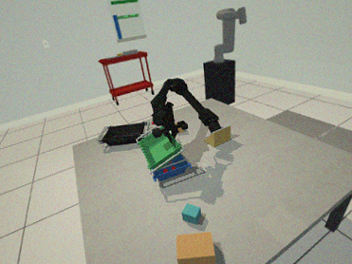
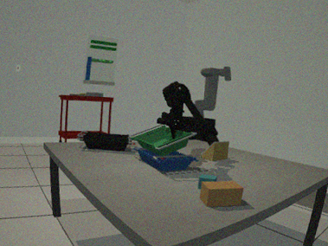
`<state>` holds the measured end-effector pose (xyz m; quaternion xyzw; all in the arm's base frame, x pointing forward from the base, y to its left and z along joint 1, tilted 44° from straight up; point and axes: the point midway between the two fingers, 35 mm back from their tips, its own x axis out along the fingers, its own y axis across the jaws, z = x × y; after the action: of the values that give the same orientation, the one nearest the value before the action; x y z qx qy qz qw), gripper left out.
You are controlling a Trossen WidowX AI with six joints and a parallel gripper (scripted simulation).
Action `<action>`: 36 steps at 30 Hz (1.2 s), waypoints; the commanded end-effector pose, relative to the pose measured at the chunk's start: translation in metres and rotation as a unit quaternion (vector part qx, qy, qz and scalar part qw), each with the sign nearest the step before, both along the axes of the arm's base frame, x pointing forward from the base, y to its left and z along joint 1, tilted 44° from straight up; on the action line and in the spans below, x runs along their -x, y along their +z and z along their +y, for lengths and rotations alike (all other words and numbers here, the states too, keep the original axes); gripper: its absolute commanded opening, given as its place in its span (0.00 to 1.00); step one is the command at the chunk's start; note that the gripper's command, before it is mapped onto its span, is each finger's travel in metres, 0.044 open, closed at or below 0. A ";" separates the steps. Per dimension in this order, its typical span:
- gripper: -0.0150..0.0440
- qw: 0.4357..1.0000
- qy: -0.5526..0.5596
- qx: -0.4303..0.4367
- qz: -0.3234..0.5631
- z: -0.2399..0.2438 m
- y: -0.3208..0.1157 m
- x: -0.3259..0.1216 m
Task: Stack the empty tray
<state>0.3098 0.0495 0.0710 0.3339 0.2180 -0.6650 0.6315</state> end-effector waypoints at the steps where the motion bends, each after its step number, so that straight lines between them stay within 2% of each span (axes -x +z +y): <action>1: 0.25 1.000 -0.007 -0.003 0.001 -0.002 -0.005 0.004; 36: 0.25 1.000 -0.007 -0.003 0.001 -0.013 -0.027 0.012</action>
<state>0.3019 0.0397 0.0504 0.3410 0.2091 -0.6642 0.6315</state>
